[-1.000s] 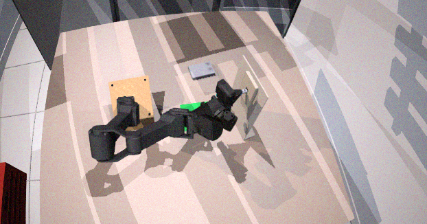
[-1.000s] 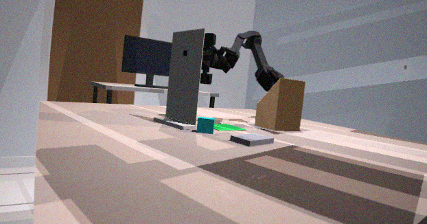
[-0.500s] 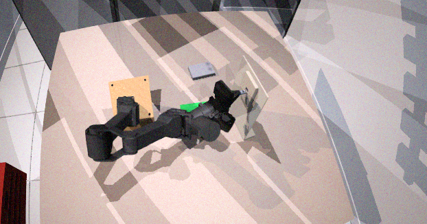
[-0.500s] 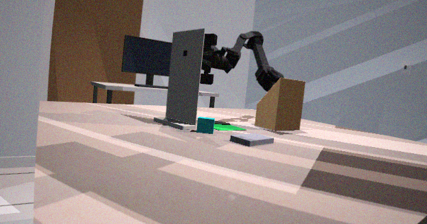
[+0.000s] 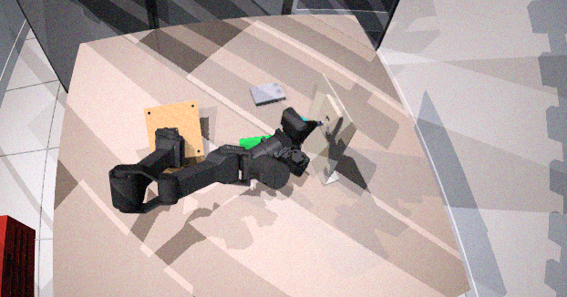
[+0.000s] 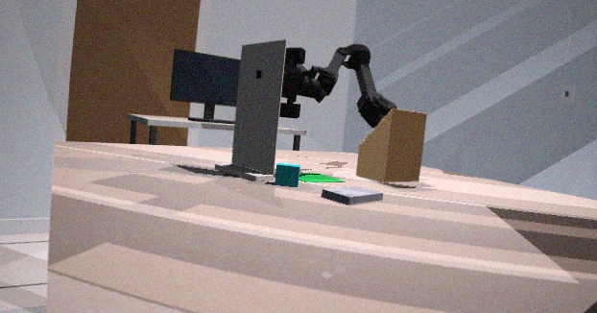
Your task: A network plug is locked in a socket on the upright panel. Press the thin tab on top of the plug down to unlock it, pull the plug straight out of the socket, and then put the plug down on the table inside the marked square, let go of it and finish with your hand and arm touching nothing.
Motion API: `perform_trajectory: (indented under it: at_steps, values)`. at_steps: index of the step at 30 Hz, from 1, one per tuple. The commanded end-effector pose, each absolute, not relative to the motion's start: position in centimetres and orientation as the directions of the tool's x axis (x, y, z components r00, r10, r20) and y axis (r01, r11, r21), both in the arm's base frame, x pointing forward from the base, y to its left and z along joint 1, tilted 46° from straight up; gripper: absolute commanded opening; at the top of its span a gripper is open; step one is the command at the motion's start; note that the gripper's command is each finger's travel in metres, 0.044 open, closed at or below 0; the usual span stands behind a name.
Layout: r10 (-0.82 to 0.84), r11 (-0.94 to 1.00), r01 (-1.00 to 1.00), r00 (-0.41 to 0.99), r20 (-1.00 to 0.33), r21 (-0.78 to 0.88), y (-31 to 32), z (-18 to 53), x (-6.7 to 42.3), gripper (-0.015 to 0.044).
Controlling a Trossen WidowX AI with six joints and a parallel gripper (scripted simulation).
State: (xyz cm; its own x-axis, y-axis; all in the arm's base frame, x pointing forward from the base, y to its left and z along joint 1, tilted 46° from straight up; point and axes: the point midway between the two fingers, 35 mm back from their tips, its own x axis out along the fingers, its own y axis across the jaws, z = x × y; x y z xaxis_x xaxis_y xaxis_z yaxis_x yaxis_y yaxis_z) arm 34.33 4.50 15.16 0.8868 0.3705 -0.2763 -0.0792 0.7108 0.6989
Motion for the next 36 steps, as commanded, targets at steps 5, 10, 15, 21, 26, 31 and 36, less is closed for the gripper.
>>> perform_trajectory:
  at_steps: [5,10,15,21,26,31,36]
  values:
    - [0.374,0.713,-0.085,0.886,-0.275,0.696,4.5,15.2,33.9,0.0000]
    - [0.374,0.713,-0.085,0.885,-0.275,0.696,4.4,15.3,33.7,0.0000]
    - [0.374,0.713,-0.085,0.885,-0.276,0.696,4.4,15.3,33.5,0.0000]
    - [0.374,0.713,-0.085,0.885,-0.276,0.696,4.3,15.3,33.3,0.0000]
    - [0.374,0.713,-0.085,0.885,-0.276,0.696,4.2,15.4,33.0,0.0000]
    - [0.374,0.713,-0.084,0.885,-0.276,0.696,4.2,15.4,32.8,0.0000]
    - [0.374,0.713,-0.084,0.885,-0.276,0.696,4.1,15.4,32.6,0.0000]
